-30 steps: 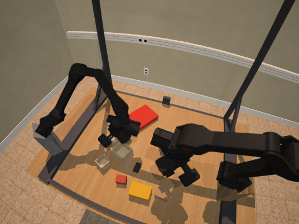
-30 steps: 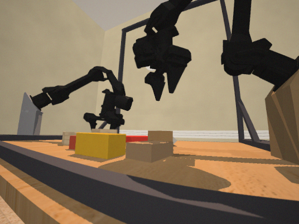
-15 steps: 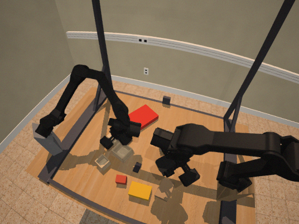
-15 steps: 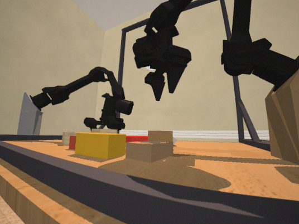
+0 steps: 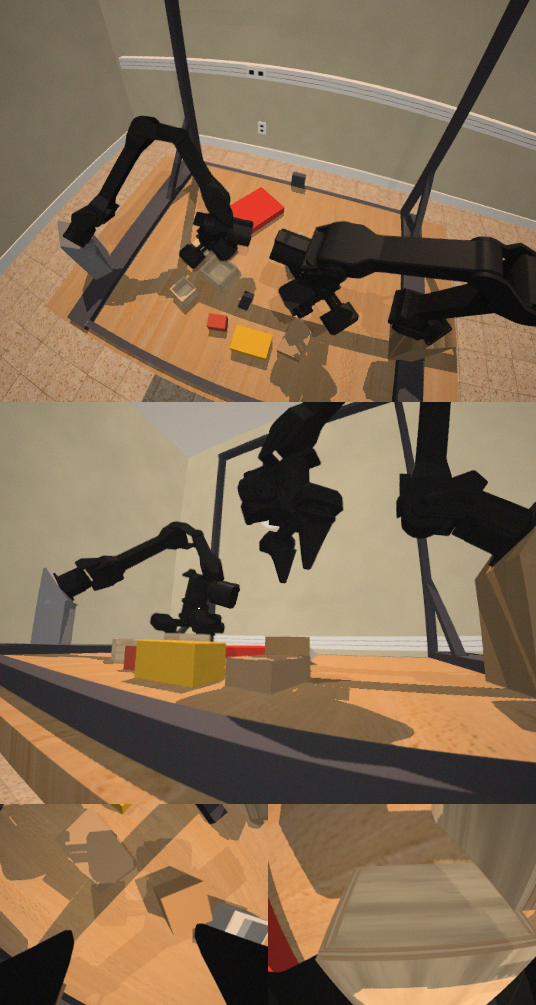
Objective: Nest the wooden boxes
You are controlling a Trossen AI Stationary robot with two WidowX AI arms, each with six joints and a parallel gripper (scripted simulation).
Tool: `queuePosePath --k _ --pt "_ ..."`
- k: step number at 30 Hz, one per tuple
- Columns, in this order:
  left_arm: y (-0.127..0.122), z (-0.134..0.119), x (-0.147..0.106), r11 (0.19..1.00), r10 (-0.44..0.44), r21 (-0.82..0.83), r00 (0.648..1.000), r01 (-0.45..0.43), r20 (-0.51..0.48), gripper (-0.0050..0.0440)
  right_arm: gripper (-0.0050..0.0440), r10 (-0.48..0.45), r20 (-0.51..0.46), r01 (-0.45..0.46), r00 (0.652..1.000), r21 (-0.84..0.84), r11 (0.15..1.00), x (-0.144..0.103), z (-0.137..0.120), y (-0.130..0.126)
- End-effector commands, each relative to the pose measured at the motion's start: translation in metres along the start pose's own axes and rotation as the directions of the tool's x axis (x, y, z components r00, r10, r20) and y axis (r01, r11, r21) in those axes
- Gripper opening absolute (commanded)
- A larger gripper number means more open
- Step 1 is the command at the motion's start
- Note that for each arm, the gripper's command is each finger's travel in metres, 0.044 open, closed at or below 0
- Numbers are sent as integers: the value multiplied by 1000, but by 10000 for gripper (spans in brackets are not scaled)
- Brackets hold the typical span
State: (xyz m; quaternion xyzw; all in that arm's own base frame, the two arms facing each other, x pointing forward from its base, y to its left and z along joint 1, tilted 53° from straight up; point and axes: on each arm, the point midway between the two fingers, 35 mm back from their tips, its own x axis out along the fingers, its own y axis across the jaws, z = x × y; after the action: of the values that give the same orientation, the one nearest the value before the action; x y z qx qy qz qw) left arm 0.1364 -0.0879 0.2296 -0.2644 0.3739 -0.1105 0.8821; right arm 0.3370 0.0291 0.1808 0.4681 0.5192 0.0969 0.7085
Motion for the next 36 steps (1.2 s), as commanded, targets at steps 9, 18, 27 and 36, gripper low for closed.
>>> queuePosePath --k 9,18,27,36 --pt "-1 1 -4 1000 -13 0 1000 13 8 400 269 5 8 -5 1000 -7 1000 -2 0 2" --pt "-1 1 -4 1000 -13 0 1000 13 8 400 101 3 105 -2 994 -11 1000 -9 -8 3" --pt "-1 1 -4 1000 -13 0 1000 13 8 400 -2 6 253 -4 967 -8 1000 -11 -16 3" --pt "-1 1 -4 1000 -13 0 1000 13 8 400 -5 8 372 -6 928 -7 1000 -11 -22 2"
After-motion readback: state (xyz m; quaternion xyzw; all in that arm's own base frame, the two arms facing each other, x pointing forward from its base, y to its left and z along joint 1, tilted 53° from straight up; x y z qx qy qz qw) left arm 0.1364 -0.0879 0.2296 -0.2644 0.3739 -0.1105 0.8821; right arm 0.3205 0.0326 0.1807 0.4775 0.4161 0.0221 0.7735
